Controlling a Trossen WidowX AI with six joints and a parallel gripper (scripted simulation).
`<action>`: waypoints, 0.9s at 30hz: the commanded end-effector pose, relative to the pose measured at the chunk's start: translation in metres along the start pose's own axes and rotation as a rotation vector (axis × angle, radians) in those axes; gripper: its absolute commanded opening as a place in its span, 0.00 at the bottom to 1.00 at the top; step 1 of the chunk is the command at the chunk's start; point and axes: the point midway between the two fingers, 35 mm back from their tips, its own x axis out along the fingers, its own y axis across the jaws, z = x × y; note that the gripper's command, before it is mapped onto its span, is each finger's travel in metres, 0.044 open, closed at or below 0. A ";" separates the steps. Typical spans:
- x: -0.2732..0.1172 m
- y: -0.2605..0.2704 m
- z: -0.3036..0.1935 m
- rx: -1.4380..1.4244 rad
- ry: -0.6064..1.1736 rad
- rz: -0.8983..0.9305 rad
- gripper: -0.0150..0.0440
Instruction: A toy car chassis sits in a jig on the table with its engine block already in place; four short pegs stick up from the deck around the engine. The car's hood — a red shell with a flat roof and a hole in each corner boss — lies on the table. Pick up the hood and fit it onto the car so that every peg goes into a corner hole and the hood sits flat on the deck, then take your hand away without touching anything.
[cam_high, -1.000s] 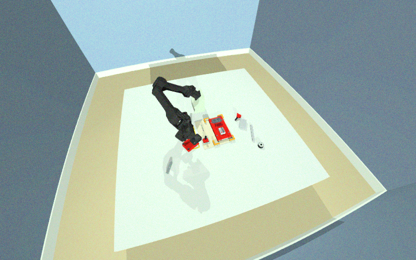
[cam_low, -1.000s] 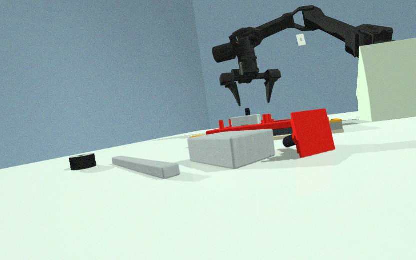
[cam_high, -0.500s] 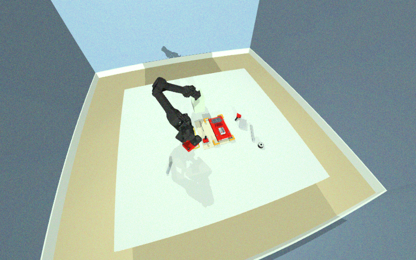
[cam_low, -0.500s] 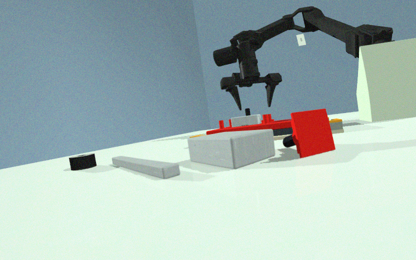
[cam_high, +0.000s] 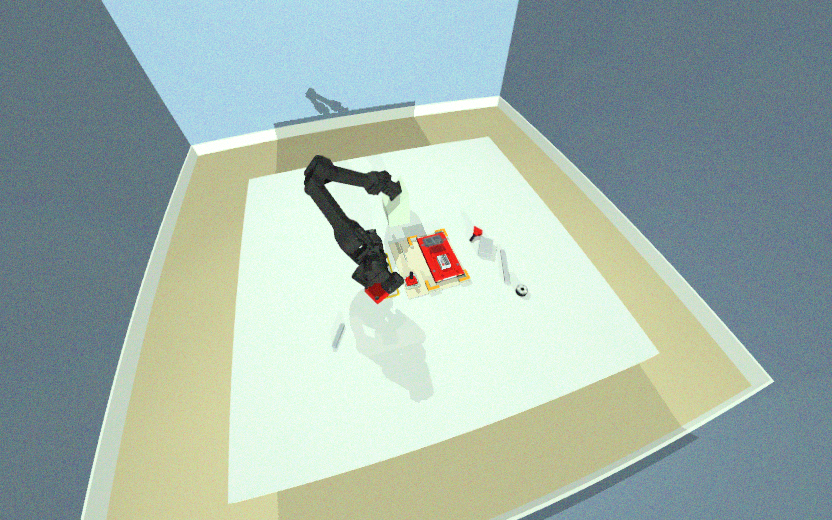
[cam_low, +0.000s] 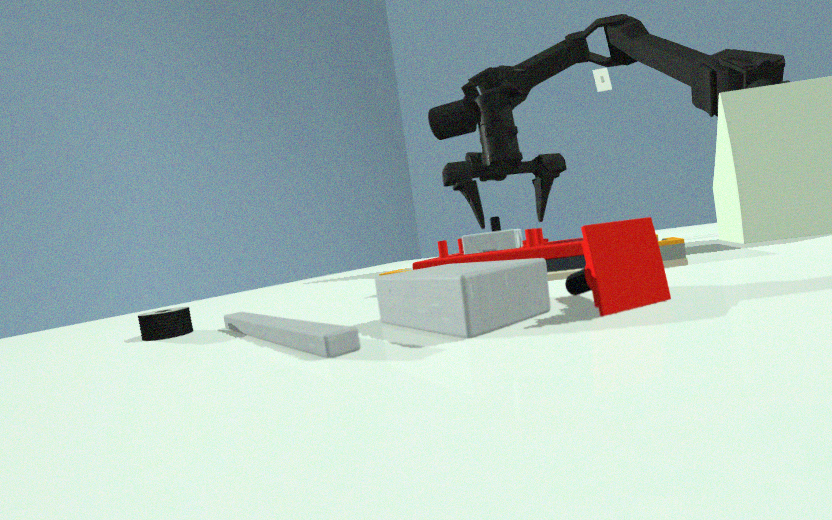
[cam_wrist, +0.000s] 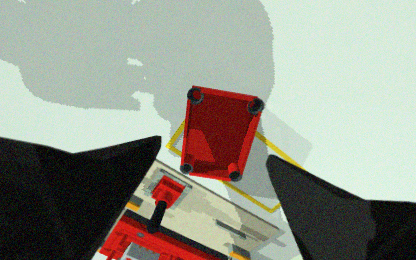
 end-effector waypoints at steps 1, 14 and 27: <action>0.004 -0.001 -0.002 -0.008 0.000 -0.005 1.00; 0.014 -0.003 -0.003 -0.008 -0.002 -0.005 1.00; 0.020 -0.003 -0.003 -0.008 -0.002 -0.006 1.00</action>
